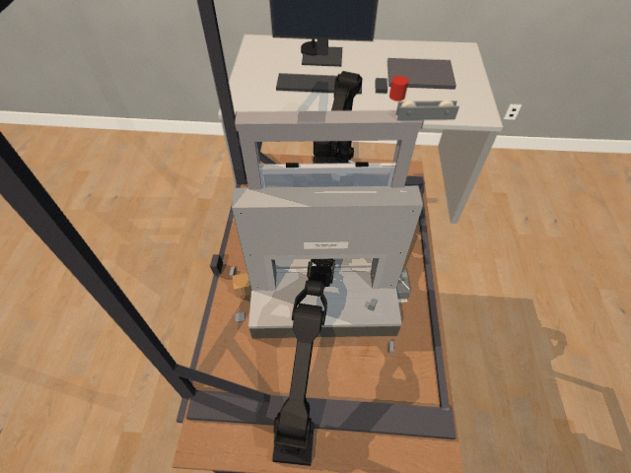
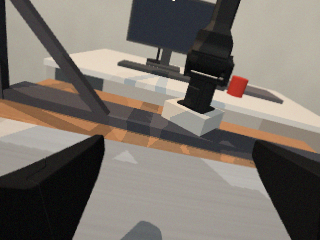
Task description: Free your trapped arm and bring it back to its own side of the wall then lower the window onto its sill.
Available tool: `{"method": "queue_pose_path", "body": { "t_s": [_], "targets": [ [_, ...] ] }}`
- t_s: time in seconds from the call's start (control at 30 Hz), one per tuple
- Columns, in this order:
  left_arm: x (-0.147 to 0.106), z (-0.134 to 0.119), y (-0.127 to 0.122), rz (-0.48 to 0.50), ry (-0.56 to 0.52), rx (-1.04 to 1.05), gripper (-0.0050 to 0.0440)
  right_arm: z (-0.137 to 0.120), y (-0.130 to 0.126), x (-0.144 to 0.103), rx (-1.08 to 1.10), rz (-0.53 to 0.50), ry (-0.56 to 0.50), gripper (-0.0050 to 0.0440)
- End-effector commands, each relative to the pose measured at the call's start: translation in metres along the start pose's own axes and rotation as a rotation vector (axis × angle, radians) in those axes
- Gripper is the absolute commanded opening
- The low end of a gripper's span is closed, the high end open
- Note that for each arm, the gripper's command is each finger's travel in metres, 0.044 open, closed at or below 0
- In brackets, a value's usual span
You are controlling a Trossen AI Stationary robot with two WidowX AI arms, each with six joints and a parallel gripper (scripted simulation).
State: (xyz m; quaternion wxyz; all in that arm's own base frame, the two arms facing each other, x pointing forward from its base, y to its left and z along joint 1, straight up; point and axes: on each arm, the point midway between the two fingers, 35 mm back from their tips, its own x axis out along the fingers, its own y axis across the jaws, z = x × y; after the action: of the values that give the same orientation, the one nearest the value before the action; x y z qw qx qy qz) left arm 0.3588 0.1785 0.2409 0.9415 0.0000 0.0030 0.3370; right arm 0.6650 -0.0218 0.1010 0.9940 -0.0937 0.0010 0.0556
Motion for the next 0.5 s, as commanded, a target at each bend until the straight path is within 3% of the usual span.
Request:
{"method": "queue_pose_path", "body": {
  "t_s": [0.0,0.47],
  "targets": [
    [0.009,0.012,-0.001,-0.002,-0.029,-0.012,0.04,0.035,-0.007,0.001,-0.029,-0.009,-0.054,0.04],
    [0.044,0.013,-0.001,-0.003,-0.03,-0.012,0.04,0.035,-0.007,0.001,-0.029,-0.009,-0.054,0.04]
  ]
}}
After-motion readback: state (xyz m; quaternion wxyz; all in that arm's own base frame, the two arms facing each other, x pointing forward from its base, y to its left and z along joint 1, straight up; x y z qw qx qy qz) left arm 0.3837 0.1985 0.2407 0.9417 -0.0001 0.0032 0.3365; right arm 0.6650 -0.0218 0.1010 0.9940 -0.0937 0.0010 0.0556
